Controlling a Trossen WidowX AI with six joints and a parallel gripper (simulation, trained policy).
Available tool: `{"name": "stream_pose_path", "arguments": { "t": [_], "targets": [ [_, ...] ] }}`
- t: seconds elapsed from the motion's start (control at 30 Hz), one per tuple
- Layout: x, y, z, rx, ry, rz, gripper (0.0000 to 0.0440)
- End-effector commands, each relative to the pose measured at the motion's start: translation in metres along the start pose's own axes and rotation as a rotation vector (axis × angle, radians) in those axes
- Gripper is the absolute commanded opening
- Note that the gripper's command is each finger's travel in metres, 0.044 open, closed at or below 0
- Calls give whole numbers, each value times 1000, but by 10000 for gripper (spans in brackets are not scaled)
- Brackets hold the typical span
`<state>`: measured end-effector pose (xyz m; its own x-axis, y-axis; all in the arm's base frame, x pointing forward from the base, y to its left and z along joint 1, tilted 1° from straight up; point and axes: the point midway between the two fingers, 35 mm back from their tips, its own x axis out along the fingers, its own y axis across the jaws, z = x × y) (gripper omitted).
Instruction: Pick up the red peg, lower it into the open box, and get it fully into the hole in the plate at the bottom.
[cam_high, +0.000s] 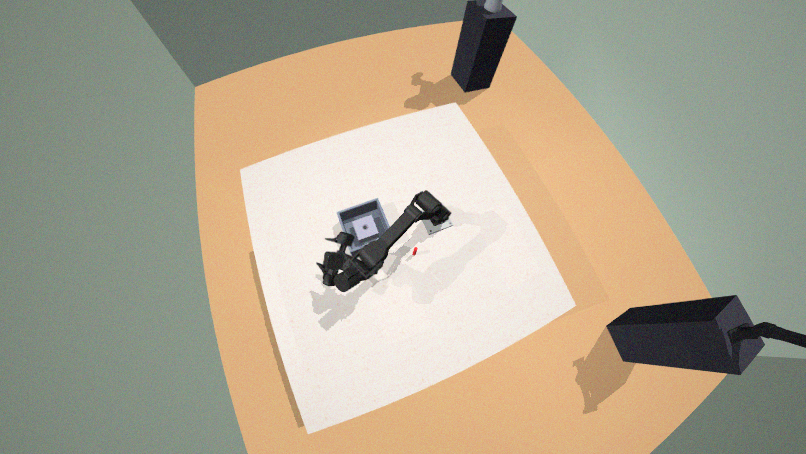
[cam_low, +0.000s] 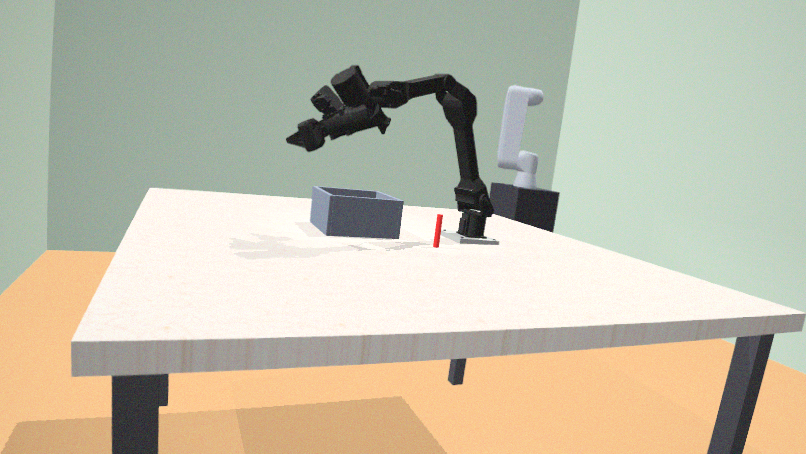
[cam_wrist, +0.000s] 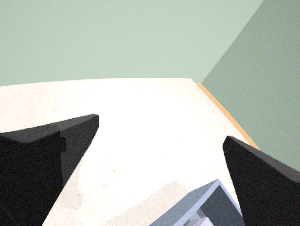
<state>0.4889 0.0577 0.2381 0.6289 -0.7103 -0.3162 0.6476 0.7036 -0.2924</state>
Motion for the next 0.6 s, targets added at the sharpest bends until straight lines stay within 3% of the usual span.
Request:
{"name": "stream_pose_path", "arguments": {
  "t": [0.0,0.3,0.57],
  "targets": [
    [-34,1,-19,-23,85,116,440],
    [-106,-15,-68,-38,324,304,440],
    [-164,-53,-121,-22,592,363,440]
  ]
}}
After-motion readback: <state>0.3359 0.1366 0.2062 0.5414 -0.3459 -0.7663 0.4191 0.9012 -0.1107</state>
